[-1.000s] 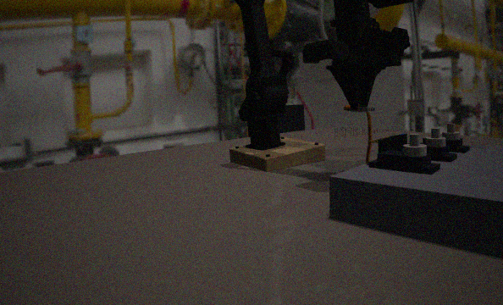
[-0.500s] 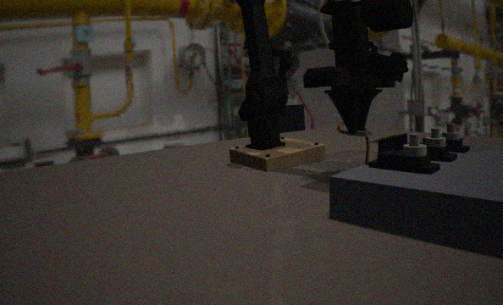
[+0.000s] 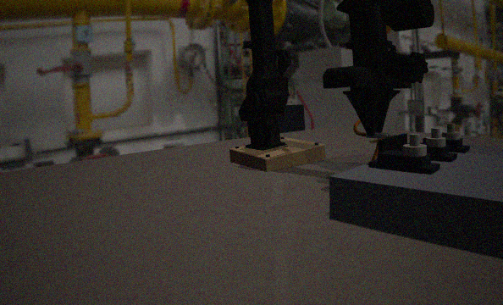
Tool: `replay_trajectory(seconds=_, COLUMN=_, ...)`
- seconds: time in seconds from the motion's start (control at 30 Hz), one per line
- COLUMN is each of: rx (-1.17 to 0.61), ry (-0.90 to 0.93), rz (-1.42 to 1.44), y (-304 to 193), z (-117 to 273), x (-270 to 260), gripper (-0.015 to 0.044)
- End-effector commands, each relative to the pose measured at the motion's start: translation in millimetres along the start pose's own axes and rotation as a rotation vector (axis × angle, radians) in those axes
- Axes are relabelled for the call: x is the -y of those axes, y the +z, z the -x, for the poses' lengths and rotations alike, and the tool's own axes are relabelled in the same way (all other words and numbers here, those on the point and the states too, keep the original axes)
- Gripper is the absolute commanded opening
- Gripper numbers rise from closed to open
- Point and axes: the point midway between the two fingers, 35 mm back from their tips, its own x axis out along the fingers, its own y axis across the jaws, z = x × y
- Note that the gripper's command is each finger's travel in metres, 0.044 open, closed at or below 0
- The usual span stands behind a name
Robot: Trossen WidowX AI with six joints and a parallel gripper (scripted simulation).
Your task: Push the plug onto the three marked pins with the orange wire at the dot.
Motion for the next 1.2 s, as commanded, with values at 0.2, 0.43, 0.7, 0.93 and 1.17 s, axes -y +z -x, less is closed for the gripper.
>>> replay_trajectory(seconds=0.2, rx=0.003, ry=0.003, rz=-0.005, y=8.1, z=1.6, x=1.3, gripper=0.0000)
replay_trajectory(seconds=0.43, rx=0.003, ry=0.003, rz=-0.005, y=5.5, z=1.5, x=2.1, gripper=0.0000)
replay_trajectory(seconds=0.7, rx=0.003, ry=0.003, rz=-0.005, y=6.0, z=1.3, x=2.2, gripper=0.0000)
replay_trajectory(seconds=0.93, rx=0.003, ry=0.003, rz=-0.005, y=10.5, z=1.5, x=1.7, gripper=0.0000)
replay_trajectory(seconds=1.17, rx=0.003, ry=0.003, rz=-0.005, y=15.1, z=1.6, x=1.1, gripper=0.0000)
